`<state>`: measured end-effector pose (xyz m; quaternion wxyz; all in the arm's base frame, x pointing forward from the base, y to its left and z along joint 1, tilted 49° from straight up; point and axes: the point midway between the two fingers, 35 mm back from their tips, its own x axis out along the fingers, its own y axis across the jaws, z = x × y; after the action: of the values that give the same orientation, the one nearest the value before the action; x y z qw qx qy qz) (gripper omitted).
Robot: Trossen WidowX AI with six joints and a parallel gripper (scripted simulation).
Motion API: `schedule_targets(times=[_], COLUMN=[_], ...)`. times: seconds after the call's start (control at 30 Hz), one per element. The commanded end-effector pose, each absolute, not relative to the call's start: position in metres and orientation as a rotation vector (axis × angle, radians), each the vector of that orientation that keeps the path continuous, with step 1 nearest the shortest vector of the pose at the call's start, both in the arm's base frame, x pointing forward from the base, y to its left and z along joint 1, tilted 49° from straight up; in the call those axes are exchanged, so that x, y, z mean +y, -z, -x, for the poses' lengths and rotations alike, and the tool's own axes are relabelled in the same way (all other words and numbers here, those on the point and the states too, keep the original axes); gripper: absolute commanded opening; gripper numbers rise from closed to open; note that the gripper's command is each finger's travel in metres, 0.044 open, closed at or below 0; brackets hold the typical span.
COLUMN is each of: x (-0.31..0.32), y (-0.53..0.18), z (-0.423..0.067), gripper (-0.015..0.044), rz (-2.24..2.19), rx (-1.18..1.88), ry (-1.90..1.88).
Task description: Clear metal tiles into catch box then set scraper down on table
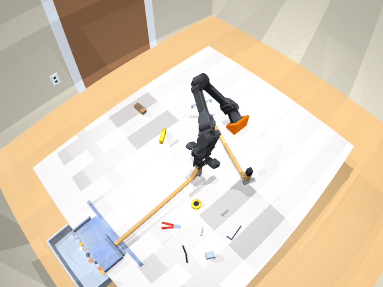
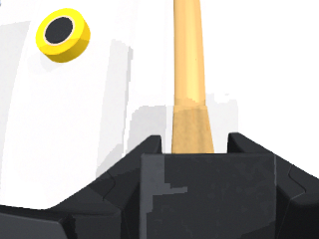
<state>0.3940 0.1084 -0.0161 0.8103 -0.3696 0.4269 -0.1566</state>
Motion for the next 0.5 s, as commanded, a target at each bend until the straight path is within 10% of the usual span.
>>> schedule_targets(times=[0.0,0.47], x=[0.111,0.11], y=[0.013,0.012], z=[-0.388,-0.37], gripper=[0.0,0.0], rz=[0.786,0.787], rx=[0.901,0.899], ry=[0.332,0.332])
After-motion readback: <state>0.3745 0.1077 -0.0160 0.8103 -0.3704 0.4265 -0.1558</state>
